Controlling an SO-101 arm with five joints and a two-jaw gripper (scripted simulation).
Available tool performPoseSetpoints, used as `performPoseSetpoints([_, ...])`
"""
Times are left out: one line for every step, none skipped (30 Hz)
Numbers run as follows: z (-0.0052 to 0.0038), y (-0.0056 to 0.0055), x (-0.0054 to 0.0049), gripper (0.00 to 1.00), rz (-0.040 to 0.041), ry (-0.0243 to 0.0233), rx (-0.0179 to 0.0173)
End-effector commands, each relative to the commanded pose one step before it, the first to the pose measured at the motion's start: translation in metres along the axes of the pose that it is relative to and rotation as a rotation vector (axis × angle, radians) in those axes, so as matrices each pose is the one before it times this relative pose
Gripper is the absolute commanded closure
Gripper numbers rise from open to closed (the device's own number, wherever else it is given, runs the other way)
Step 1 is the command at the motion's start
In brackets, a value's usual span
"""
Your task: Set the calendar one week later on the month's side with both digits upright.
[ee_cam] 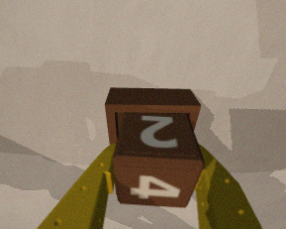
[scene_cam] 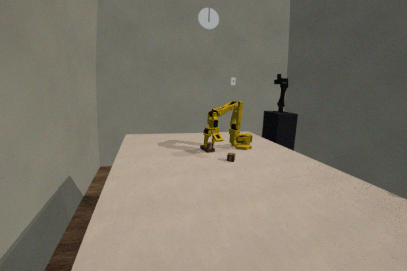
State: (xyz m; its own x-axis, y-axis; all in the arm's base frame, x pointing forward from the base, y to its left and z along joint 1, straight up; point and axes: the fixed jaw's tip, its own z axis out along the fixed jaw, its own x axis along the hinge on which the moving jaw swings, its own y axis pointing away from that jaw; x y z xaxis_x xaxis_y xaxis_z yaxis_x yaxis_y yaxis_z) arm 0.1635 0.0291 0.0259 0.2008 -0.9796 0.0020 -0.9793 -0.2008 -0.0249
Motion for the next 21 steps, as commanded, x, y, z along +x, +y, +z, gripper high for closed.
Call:
performPoseSetpoints([-0.001285,-0.00249,-0.00095,0.83,0.00191,-0.00128,0.01714])
performPoseSetpoints([0.000000,0.00000,0.00000,0.83,0.00000,0.00000,0.00000])
performPoseSetpoints([0.000000,0.00000,0.00000,0.82,0.00000,0.00000,0.00000])
performPoseSetpoints([0.000000,0.00000,0.00000,0.82,0.00000,0.00000,0.00000])
performPoseSetpoints([0.000000,0.00000,0.00000,0.82,0.00000,0.00000,0.00000])
performPoseSetpoints([0.000000,0.00000,0.00000,0.81,0.00000,0.00000,0.00000])
performPoseSetpoints([0.000000,0.00000,0.00000,0.80,0.00000,0.00000,0.00000])
performPoseSetpoints([0.000000,0.00000,0.00000,0.80,0.00000,0.00000,0.00000])
performPoseSetpoints([0.000000,0.00000,0.00000,0.79,0.00000,0.00000,0.00000])
performPoseSetpoints([0.000000,0.00000,0.00000,0.78,0.00000,0.00000,0.00000])
performPoseSetpoints([0.000000,0.00000,0.00000,0.77,0.00000,0.00000,0.00000])
performPoseSetpoints([0.000000,0.00000,0.00000,0.76,0.00000,0.00000,0.00000])
performPoseSetpoints([0.000000,0.00000,0.00000,0.75,0.00000,0.00000,0.00000])
performPoseSetpoints([0.000000,0.00000,0.00000,0.74,0.00000,0.00000,0.00000])
performPoseSetpoints([0.000000,0.00000,0.00000,0.74,0.00000,0.00000,0.00000])
performPoseSetpoints([0.000000,0.00000,0.00000,0.74,0.00000,0.00000,0.00000])
performPoseSetpoints([0.000005,0.00000,0.00000,0.72,0.00000,0.00000,0.00001])
performPoseSetpoints([0.000000,0.00000,0.00000,0.71,0.00000,0.00000,0.00000])
performPoseSetpoints([0.000000,0.00000,0.00000,0.70,0.00000,0.00000,0.00000])
performPoseSetpoints([0.000000,0.00000,0.00000,0.69,0.00000,0.00000,0.00000])
performPoseSetpoints([0.000000,0.00000,0.00000,0.68,0.00000,0.00000,0.00000])
